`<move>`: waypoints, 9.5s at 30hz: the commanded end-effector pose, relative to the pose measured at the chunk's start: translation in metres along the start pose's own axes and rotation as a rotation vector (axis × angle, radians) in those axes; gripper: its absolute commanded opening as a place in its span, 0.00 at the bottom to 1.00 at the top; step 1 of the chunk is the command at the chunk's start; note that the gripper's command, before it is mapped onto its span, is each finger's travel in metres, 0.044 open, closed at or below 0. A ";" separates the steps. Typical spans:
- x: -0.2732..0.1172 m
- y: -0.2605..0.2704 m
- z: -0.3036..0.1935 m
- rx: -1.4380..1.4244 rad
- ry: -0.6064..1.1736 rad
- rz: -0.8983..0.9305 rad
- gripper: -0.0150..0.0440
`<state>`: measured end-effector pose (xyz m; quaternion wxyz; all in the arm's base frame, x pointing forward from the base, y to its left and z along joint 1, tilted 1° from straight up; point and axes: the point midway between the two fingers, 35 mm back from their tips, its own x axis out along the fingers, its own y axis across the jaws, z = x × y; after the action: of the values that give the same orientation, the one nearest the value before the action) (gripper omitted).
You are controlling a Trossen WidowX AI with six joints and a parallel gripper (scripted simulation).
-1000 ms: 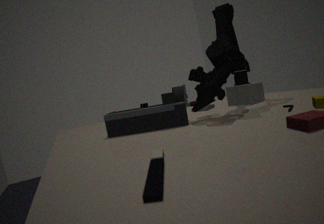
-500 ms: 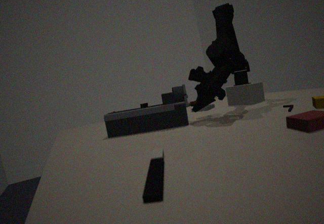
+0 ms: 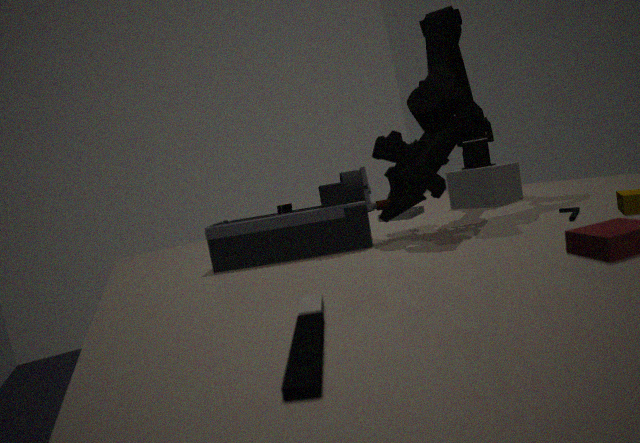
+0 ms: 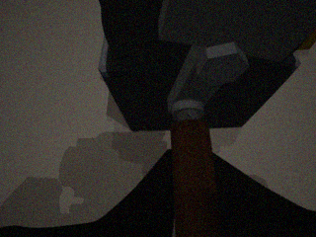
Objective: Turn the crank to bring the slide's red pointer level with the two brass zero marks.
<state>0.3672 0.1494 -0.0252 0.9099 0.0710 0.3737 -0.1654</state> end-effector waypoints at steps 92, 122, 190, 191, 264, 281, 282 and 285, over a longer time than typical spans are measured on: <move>-0.002 0.008 0.002 0.009 0.002 0.027 0.25; -0.002 0.008 0.002 0.009 0.002 0.027 0.25; -0.003 0.008 0.002 0.009 0.002 0.027 0.25; -0.003 0.008 0.002 0.009 0.002 0.027 0.25; -0.003 0.008 0.002 0.009 0.002 0.027 0.25; -0.003 0.008 0.002 0.009 0.002 0.027 0.25; -0.003 0.008 0.002 0.009 0.002 0.027 0.25; -0.003 0.008 0.002 0.009 0.002 0.027 0.25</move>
<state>0.3690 0.1554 -0.0230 0.9106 0.0765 0.3748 -0.1565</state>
